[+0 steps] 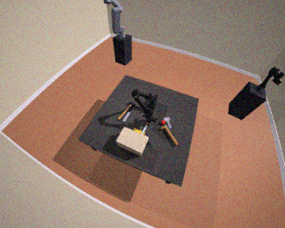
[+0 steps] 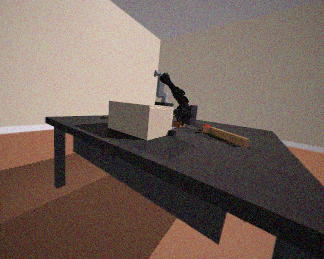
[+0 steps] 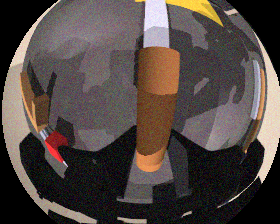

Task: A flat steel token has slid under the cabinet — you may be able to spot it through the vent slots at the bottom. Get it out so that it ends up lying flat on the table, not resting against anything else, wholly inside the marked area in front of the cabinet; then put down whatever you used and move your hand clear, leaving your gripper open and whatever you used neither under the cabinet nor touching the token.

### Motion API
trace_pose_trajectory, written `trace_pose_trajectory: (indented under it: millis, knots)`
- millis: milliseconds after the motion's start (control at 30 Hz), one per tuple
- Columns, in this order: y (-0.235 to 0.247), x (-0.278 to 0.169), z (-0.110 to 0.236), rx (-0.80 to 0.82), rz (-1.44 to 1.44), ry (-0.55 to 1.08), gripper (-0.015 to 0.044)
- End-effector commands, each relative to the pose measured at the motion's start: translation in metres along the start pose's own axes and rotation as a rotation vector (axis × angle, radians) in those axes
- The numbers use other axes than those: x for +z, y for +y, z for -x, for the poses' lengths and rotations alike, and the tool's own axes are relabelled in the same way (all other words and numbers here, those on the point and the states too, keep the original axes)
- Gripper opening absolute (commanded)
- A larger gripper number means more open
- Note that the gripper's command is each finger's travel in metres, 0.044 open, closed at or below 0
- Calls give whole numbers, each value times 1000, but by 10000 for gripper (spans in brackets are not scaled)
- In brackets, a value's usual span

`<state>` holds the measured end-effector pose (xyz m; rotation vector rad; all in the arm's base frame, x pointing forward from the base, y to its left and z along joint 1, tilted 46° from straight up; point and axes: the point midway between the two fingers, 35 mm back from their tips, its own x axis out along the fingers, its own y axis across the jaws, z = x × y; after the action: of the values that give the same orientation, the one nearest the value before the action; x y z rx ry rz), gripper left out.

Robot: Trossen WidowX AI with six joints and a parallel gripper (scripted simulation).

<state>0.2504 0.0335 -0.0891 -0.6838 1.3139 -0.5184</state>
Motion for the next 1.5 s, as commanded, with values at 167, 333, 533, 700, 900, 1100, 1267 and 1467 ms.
trace_pose_trajectory:
  millis: [167,333,533,700,900,1100,1267,1467]
  knots:
    - [0,-16,-1,-1,1,6,0]
    - [1,-19,-1,-1,1,5,0]
    - [4,-15,0,0,-11,1,0]
    - [7,-15,1,1,-39,1,0]
    - [11,-15,2,1,-70,2,0]
    - [15,-15,2,1,-101,3,0]
    - [20,-16,3,1,-121,4,0]
    - [27,-16,3,2,-140,4,0]
